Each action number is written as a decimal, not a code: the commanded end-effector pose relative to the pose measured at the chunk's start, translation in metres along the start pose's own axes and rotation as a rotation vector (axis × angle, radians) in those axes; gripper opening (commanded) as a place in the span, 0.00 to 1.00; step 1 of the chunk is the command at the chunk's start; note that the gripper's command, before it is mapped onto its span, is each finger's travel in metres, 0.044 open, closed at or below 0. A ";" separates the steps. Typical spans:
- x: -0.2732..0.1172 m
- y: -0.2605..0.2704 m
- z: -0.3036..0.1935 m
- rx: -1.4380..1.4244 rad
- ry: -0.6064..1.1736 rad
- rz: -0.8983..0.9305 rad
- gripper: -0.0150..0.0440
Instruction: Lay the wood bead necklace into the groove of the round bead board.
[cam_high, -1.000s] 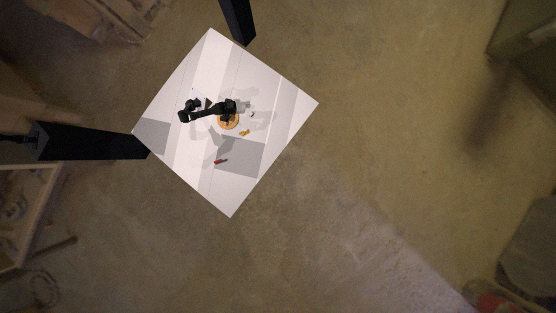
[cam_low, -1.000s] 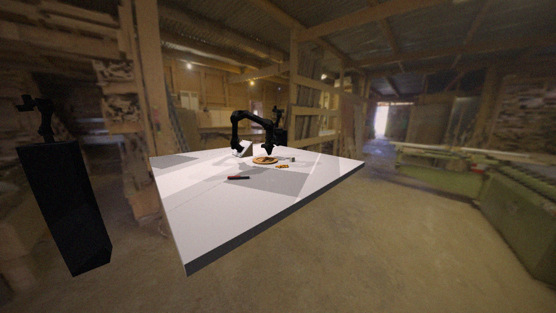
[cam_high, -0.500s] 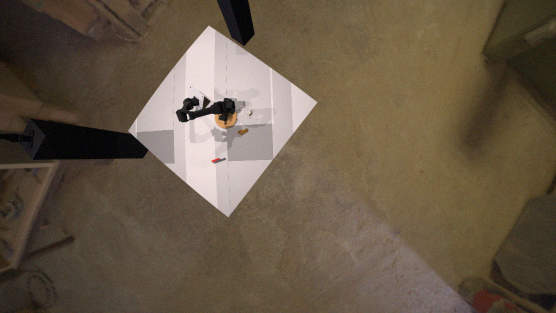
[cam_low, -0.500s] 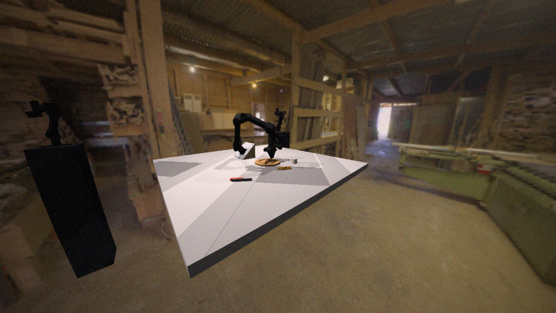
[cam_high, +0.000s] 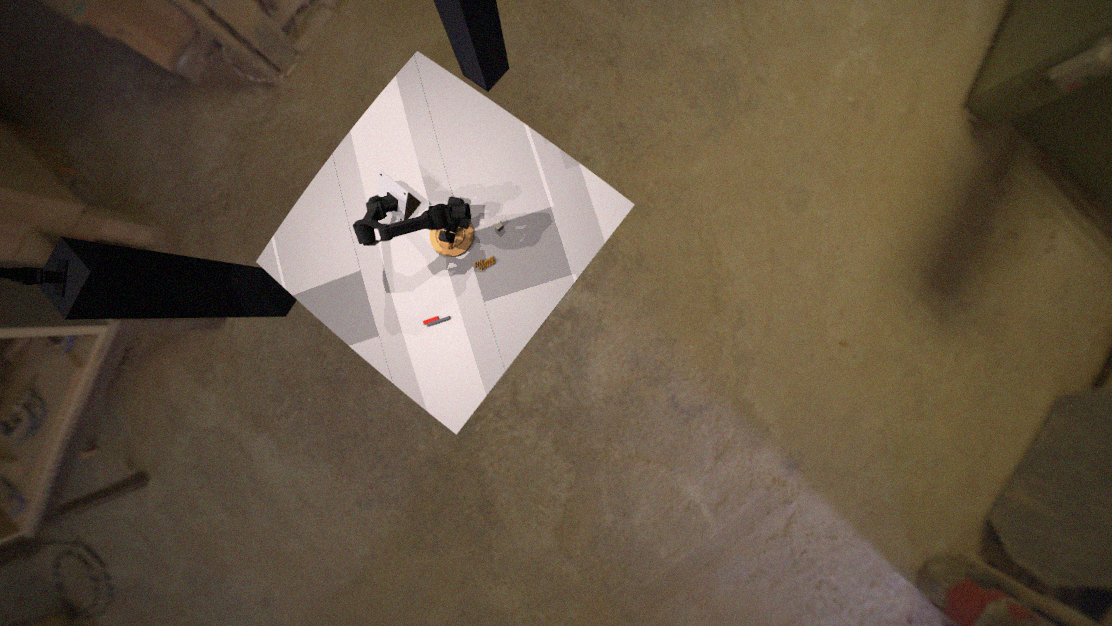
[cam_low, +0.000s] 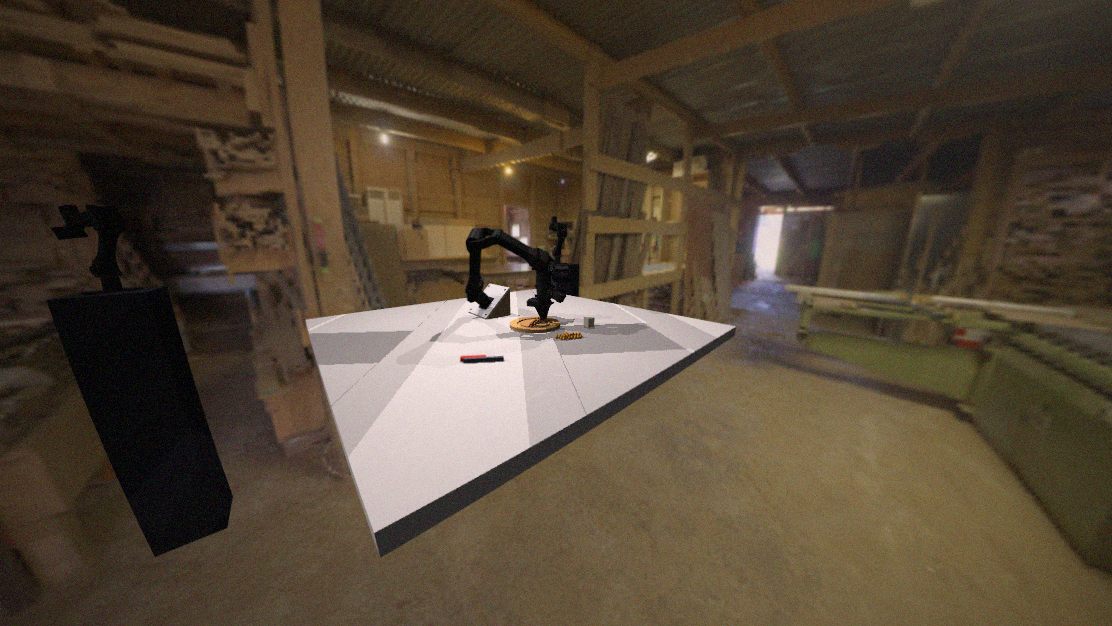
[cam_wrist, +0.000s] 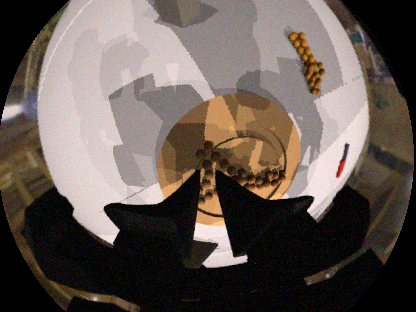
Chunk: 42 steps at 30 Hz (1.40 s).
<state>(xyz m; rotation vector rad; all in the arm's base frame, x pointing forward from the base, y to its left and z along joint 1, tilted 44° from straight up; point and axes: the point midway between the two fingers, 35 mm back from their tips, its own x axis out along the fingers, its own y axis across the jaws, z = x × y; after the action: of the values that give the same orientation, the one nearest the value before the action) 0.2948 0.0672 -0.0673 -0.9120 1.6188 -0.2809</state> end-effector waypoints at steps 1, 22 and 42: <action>0.000 0.000 0.000 0.000 -0.001 0.000 0.25; 0.000 0.000 0.000 0.000 -0.001 0.000 0.25; -0.006 0.001 0.000 -0.002 0.000 -0.005 0.25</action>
<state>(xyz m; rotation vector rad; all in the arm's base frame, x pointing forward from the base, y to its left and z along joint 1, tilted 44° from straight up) 0.2945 0.0697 -0.0633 -0.9178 1.6194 -0.2819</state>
